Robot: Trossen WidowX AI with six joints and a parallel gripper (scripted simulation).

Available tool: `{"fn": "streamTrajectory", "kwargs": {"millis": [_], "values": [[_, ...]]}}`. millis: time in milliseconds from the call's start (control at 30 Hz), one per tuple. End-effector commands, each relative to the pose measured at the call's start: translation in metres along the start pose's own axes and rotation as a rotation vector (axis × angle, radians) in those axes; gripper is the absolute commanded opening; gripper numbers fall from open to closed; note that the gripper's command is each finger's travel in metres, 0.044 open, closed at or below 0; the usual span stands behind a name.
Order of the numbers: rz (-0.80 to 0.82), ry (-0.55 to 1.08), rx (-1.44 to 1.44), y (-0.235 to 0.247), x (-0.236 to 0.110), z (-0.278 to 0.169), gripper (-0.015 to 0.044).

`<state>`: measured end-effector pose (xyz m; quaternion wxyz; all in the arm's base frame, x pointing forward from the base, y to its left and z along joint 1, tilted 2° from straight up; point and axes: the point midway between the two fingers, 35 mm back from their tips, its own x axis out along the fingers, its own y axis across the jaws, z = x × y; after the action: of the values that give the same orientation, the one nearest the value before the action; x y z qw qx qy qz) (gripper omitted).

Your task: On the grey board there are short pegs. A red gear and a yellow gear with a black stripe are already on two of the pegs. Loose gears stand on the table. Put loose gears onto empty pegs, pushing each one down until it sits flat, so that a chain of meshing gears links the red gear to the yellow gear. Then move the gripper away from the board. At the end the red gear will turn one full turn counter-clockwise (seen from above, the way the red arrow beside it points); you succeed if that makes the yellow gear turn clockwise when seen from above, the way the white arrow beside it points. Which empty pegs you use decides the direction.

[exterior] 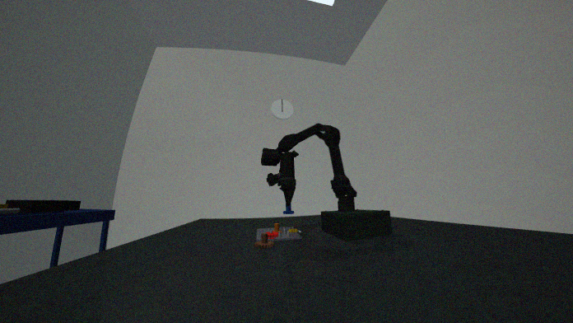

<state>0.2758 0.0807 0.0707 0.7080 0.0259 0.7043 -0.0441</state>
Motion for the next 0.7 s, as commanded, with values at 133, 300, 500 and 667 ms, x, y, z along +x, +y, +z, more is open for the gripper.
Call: {"fn": "streamTrajectory", "kwargs": {"millis": [133,300,500,667], "values": [[-0.004,0.001,-0.004,-0.015,0.007,0.006,0.0000],[-0.005,0.000,-0.004,-0.025,0.011,0.009,0.0000],[-0.005,0.000,-0.005,-0.037,0.016,0.013,0.0000],[-0.006,0.000,-0.006,-0.048,0.020,0.016,0.0000]]}}
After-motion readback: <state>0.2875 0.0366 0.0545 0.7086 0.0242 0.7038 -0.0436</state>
